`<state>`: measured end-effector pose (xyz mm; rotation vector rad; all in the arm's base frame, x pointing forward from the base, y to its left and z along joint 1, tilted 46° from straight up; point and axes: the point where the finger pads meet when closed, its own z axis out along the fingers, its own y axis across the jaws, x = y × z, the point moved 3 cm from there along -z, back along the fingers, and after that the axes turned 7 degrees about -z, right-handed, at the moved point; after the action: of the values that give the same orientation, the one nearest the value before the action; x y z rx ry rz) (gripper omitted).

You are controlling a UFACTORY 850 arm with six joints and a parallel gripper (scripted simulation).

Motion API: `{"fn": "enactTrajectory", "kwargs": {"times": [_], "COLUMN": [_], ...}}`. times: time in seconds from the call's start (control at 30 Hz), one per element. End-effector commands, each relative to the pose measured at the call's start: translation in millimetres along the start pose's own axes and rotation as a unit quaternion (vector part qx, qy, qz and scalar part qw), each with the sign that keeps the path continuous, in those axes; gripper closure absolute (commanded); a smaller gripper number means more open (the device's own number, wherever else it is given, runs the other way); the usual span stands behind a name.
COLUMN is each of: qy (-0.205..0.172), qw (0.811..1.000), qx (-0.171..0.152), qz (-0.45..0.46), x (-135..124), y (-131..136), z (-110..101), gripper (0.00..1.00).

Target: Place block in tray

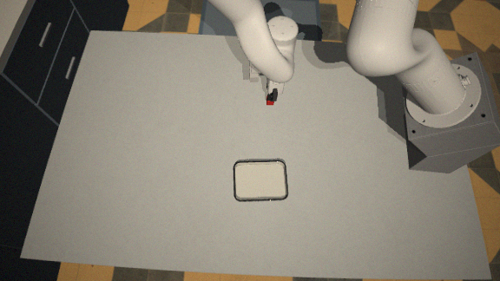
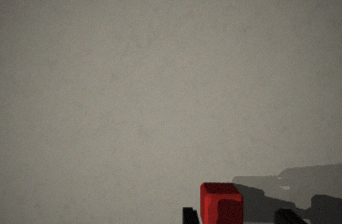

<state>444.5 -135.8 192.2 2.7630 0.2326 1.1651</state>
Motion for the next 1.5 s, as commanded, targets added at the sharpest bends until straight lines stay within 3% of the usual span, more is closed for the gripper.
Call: {"fn": "enactTrajectory", "kwargs": {"times": [0.0, 1.47], "qy": [0.000, 0.000], "qw": [1.000, 1.000], "qx": [0.000, 0.000], "qz": [0.000, 0.000], "x": [0.1, 0.1], "y": [0.1, 0.2], "z": [-0.2, 24.9], "gripper": [0.53, 0.53]}}
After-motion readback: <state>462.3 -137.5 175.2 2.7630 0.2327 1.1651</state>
